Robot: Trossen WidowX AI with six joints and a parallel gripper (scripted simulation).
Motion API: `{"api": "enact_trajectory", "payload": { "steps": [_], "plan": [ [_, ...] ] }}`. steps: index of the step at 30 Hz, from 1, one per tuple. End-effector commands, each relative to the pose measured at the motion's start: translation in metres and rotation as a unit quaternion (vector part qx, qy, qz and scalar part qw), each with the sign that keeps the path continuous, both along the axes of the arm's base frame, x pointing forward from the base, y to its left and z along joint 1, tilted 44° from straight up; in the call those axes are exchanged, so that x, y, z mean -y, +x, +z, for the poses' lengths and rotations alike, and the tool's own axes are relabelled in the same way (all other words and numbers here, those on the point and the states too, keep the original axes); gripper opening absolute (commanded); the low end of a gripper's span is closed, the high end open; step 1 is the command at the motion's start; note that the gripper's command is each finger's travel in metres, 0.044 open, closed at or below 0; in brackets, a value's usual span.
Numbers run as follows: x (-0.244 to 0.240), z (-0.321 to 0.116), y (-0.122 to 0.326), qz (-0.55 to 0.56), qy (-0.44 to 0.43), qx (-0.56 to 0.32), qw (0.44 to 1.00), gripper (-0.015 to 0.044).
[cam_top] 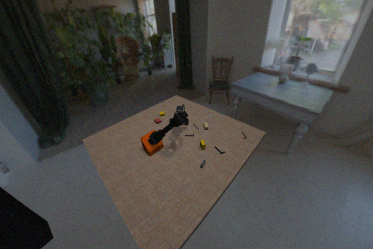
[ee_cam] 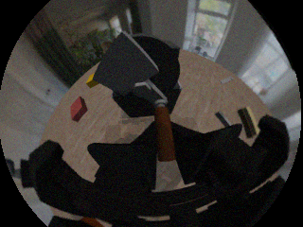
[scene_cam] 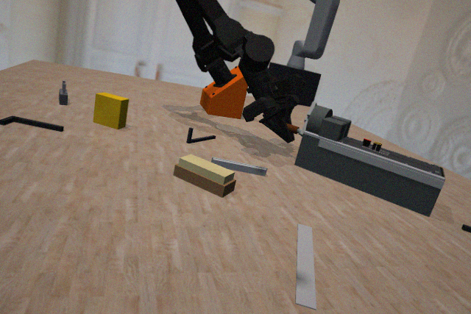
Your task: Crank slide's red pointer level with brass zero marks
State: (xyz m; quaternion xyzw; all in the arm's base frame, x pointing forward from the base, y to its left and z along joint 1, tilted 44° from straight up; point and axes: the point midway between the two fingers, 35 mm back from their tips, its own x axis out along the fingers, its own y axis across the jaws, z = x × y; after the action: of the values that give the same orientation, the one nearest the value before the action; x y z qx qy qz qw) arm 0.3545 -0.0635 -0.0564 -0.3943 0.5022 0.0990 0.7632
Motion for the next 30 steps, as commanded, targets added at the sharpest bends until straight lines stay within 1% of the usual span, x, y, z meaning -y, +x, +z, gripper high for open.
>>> {"api": "enact_trajectory", "payload": {
  "steps": [1,30],
  "plan": [
    [0.0018,0.0079,0.0048,-0.001,-0.005,0.01,1.0,0.0],
    [-0.0005,0.0167,0.0081,-0.001,-0.005,0.01,1.0,0.0]
  ]
}}
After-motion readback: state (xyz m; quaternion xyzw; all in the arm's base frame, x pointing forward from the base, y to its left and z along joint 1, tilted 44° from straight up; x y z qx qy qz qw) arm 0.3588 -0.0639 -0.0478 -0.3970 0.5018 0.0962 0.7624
